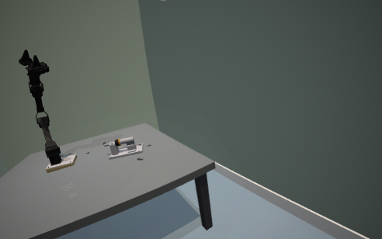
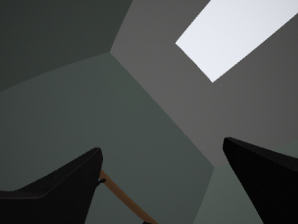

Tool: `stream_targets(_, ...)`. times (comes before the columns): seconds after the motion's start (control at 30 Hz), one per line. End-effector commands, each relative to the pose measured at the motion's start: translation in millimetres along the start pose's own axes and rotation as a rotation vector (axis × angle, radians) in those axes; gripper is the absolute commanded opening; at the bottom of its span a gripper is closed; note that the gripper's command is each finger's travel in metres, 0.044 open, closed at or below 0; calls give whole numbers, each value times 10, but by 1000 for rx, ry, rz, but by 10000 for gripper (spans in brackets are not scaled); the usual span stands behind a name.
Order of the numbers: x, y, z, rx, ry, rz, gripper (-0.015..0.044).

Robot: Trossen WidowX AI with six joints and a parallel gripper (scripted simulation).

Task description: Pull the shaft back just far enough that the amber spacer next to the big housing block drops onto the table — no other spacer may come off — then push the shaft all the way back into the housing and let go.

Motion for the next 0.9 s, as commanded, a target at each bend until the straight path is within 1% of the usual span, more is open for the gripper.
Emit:
stream_targets(0.0, 268, -141, -137, 22, -94, 117, 440)
stream_targets(0.17, 676, -280, -287, 67, -223, 273, 440)
stream_targets(0.33, 971, -353, -369, 116, -306, 383, 440)
stream_targets(0.5, 1592, -406, -452, 213, -451, 603, 440)
stream_targets(0.6, 1996, -378, -456, 281, -530, 745, 440)
stream_targets(0.73, 2386, -305, -443, 364, -588, 884, 440)
stream_targets(0.87, 2890, -138, -410, 499, -634, 1070, 440)
Point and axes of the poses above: the point midway between the two fingers, 35 mm back from their tips, its own y axis back along the fingers, its own x axis across the jaws, z = x × y, the point moved 9 cm from there along y, back along the fingers, and after that the axes turned 13 degrees about -y, right-handed, at the moved point
